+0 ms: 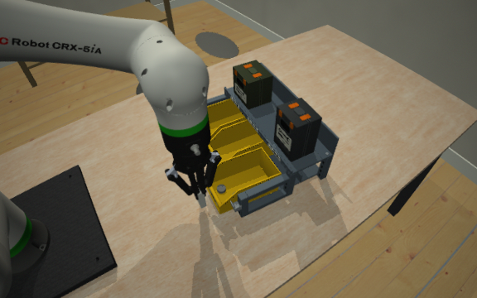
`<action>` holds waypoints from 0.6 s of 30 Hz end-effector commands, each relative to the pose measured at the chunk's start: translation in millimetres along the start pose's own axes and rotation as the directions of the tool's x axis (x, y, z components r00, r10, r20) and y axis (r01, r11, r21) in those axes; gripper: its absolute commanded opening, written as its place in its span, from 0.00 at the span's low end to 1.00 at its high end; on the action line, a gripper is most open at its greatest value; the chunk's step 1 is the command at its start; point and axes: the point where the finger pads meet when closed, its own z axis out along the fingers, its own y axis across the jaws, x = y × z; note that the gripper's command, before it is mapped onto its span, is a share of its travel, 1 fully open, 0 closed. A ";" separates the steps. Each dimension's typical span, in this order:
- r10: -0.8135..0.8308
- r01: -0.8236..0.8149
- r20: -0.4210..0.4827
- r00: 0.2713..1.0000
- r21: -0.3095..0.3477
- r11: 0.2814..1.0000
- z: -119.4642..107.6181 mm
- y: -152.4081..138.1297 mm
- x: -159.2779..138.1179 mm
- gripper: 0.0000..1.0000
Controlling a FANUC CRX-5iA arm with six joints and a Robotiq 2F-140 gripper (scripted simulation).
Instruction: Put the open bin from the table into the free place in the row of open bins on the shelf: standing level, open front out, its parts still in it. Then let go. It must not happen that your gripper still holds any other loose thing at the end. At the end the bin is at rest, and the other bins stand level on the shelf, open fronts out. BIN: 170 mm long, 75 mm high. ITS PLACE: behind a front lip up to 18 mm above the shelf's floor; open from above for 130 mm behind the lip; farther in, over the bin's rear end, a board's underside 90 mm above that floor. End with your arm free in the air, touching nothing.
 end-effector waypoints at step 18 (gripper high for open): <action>0.000 0.000 0.000 1.000 0.000 1.000 -0.2 3.8 0.0 0.00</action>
